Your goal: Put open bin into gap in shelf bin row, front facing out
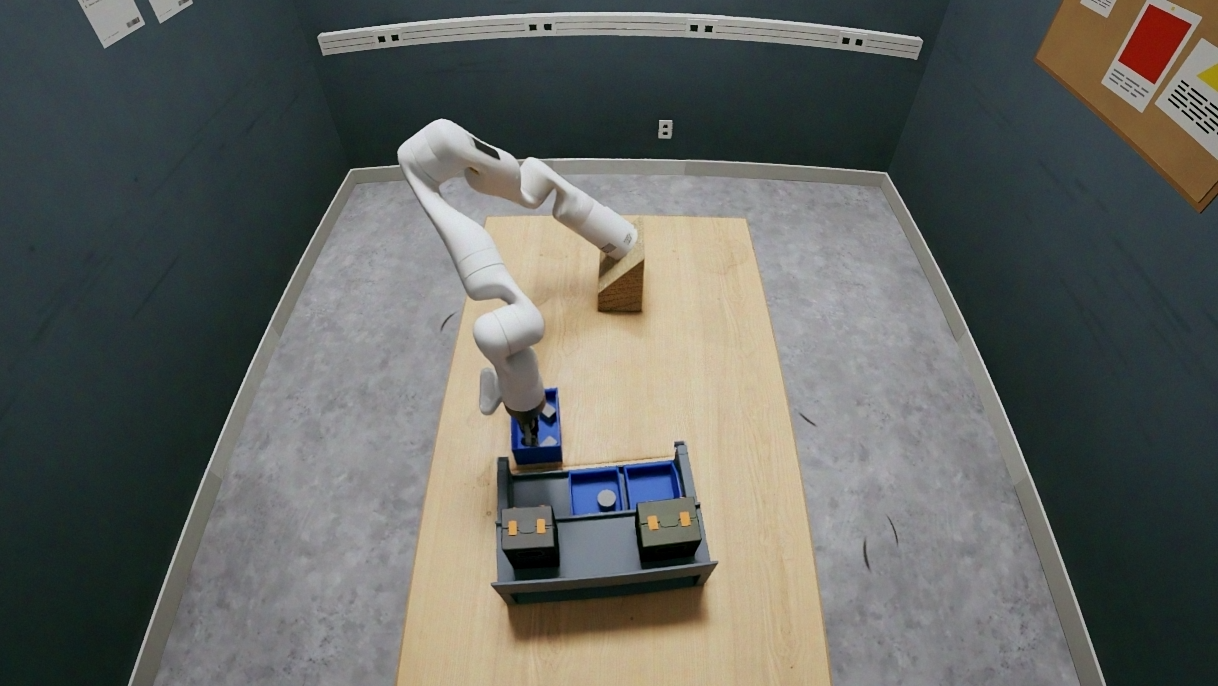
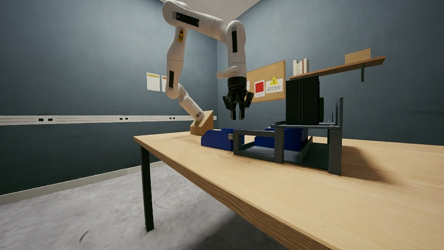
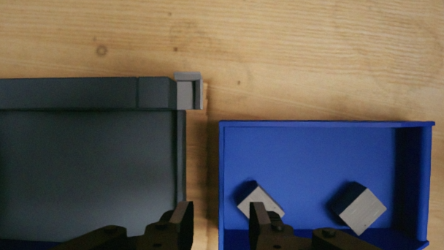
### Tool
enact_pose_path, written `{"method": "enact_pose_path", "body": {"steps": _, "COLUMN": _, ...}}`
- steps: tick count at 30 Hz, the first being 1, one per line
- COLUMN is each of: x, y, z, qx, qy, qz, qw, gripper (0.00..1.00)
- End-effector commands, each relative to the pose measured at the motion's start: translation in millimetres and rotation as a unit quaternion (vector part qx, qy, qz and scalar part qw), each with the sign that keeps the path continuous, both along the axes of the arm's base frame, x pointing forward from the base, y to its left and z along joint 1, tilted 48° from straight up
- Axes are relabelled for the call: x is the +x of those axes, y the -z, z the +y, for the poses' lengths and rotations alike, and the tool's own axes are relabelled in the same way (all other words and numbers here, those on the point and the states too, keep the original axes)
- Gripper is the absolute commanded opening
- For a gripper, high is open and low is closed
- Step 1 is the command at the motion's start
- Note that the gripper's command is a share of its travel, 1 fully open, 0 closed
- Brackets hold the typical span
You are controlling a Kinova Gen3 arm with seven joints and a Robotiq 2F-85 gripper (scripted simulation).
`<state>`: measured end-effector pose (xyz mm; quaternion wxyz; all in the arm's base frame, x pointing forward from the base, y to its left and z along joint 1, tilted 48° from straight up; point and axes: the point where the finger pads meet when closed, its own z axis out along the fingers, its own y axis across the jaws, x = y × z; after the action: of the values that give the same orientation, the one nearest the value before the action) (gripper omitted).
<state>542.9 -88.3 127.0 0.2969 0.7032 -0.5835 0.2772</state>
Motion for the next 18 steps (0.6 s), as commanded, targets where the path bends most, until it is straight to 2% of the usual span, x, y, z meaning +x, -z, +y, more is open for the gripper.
{"method": "enact_pose_path", "body": {"steps": 1, "x": 0.4, "y": -0.3, "z": 0.8, "qx": 0.000, "qy": -0.001, "qz": -0.001, "qw": 1.000, "gripper": 0.39}}
{"method": "enact_pose_path", "body": {"steps": 18, "x": 1.1, "y": 6.3, "z": -6.6, "qx": 0.000, "qy": -0.001, "qz": -0.001, "qw": 1.000, "gripper": 0.39}}
